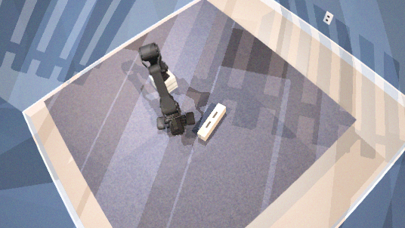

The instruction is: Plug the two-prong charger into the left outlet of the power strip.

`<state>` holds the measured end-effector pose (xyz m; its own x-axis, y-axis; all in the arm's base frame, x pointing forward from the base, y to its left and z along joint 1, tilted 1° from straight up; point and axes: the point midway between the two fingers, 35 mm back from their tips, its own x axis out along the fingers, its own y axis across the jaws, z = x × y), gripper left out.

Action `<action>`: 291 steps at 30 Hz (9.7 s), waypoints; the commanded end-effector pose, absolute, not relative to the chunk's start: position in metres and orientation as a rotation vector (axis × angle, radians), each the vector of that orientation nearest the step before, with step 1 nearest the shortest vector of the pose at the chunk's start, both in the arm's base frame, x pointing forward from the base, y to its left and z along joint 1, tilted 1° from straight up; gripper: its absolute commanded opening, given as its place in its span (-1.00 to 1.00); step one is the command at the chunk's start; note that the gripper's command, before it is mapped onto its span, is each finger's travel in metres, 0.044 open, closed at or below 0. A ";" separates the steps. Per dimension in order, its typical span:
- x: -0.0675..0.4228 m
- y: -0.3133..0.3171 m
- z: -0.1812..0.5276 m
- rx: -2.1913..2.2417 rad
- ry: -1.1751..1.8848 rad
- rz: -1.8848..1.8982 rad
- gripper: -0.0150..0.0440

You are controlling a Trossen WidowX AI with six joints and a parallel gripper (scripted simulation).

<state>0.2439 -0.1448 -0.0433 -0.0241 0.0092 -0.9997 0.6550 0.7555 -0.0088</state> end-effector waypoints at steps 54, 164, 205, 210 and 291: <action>0.254 -0.068 -0.016 0.219 1.596 -0.245 -0.49; 0.301 0.009 -0.038 -0.129 1.608 0.079 -0.49; 0.308 0.010 -0.038 -0.129 1.607 0.079 -0.49; 0.310 0.010 -0.038 -0.129 1.607 0.079 -0.49; 0.337 0.014 -0.038 -0.129 1.605 0.079 -0.49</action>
